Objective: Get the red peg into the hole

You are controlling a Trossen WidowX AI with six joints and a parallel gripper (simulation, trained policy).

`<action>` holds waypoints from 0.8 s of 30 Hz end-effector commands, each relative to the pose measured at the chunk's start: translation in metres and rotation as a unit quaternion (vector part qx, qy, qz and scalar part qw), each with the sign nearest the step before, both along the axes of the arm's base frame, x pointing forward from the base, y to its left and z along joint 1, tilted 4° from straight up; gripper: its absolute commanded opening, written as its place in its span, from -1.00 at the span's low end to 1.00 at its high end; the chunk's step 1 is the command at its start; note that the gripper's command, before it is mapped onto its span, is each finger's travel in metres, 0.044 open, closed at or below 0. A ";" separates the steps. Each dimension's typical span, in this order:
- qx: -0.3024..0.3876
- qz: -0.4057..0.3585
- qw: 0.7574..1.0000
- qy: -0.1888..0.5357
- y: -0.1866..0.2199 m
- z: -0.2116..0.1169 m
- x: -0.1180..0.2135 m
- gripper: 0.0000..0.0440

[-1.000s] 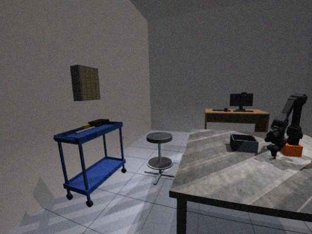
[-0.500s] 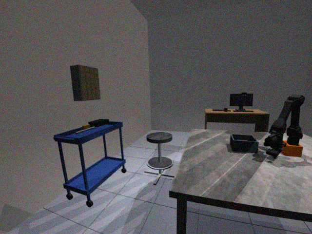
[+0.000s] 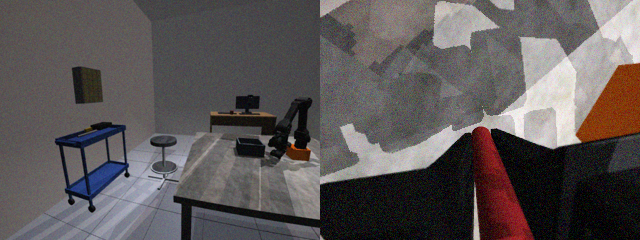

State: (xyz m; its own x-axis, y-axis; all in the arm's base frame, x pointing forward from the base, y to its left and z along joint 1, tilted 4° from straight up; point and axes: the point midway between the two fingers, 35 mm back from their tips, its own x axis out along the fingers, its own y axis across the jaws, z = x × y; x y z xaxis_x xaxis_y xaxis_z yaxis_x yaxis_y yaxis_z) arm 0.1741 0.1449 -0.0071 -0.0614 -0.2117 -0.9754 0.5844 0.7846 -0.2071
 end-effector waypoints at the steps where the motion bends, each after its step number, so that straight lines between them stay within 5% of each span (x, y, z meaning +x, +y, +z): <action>1: 0.000 0.002 1.000 -0.015 0.000 0.016 0.009 -1.00; 24: -0.020 -0.094 0.991 -0.097 -0.038 0.089 0.084 -1.00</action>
